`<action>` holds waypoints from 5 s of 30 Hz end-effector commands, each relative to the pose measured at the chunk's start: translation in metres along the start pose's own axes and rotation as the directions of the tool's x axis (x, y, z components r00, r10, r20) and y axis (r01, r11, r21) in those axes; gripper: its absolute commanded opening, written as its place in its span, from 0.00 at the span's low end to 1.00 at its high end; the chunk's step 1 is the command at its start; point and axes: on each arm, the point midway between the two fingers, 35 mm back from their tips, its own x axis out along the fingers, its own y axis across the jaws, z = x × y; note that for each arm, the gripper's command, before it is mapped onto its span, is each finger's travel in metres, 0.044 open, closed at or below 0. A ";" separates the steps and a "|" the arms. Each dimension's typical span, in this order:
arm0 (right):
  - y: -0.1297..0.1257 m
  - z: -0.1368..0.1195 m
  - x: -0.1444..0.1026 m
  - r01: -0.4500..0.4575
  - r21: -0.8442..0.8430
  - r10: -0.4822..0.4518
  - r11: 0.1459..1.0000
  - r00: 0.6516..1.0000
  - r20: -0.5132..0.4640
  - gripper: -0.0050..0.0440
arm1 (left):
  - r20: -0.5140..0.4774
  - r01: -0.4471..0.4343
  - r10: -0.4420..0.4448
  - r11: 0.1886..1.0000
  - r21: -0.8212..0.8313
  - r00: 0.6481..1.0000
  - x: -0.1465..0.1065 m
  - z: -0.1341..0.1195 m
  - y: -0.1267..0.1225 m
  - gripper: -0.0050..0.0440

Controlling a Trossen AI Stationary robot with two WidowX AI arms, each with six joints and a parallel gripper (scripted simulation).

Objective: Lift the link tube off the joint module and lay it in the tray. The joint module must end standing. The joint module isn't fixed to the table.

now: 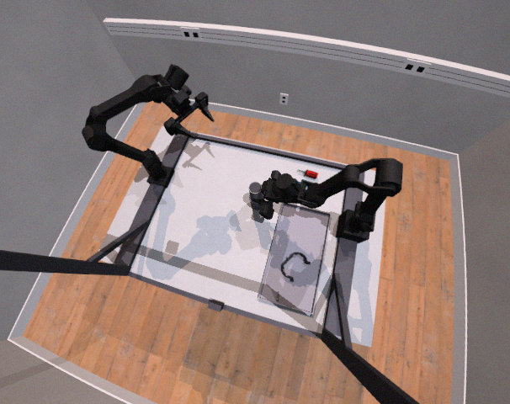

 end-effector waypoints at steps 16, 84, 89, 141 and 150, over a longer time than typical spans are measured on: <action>0.001 0.016 -0.008 0.001 0.003 -0.001 1.000 0.999 0.050 0.54 | 0.006 -0.004 0.004 1.000 0.012 1.000 -0.002 0.004 -0.001 1.00; 0.048 0.006 -0.121 -0.030 0.024 0.035 0.999 0.965 -0.259 0.54 | -0.244 -0.304 0.272 0.947 -0.102 0.931 0.242 0.017 -0.080 1.00; 0.051 0.000 -0.125 -0.030 0.022 0.036 0.999 0.927 -0.374 0.54 | -0.250 -0.306 0.273 0.947 -0.102 0.929 0.242 0.014 -0.080 1.00; 0.063 -0.109 -0.164 -0.027 -0.011 -0.012 1.000 -0.043 -0.999 0.54 | -0.247 -0.302 0.271 0.948 -0.099 0.930 0.239 0.014 -0.081 1.00; 0.063 -0.120 -0.156 -0.027 -0.010 -0.011 1.000 -0.040 -0.999 0.54 | -0.247 -0.302 0.271 0.948 -0.099 0.930 0.239 0.014 -0.081 1.00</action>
